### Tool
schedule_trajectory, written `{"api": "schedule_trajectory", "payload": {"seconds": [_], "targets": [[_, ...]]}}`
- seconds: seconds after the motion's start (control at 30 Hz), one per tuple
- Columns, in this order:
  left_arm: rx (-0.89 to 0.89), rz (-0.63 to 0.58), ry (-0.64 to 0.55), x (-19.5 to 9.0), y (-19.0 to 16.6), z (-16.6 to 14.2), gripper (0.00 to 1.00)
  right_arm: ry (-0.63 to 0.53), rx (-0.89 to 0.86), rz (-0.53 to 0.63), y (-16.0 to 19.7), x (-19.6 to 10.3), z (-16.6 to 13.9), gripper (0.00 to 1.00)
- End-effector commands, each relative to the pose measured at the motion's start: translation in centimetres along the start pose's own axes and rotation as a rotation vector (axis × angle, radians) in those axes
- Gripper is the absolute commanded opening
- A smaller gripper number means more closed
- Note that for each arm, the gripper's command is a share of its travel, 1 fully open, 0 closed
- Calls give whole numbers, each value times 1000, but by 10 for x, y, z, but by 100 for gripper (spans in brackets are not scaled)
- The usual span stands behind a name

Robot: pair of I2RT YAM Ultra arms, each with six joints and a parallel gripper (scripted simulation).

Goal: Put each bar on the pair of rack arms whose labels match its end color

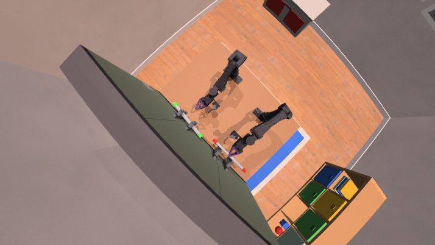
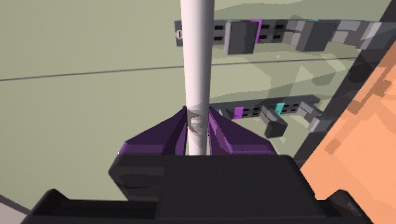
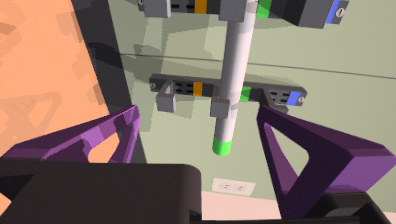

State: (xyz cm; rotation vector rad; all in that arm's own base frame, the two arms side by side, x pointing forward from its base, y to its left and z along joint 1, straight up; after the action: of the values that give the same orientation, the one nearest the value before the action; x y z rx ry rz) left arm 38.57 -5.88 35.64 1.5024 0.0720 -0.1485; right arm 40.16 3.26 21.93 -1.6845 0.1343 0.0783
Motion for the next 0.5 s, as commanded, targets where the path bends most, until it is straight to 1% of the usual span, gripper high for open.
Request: {"api": "schedule_trajectory", "payload": {"seconds": [0.0,0.47], "targets": [[-21,143,-19,2,33,6,0,4,19,-38,-14,-6,-1,100],[-21,143,-19,13,34,7,0,5,19,-36,-14,-6,-1,100]]}}
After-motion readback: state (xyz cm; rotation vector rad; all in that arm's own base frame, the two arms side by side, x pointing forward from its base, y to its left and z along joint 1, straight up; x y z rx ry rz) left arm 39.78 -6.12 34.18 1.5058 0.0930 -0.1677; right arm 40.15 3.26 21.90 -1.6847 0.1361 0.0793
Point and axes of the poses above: on each arm, the point where the finger pads meet when closed, its own x axis out along the fingers, its own y axis across the jaws, z = x × y, the point moved 6 cm from there along -x, back along the fingers, and after that the axes turned 5 degrees about -x, right-handed, at the moved point
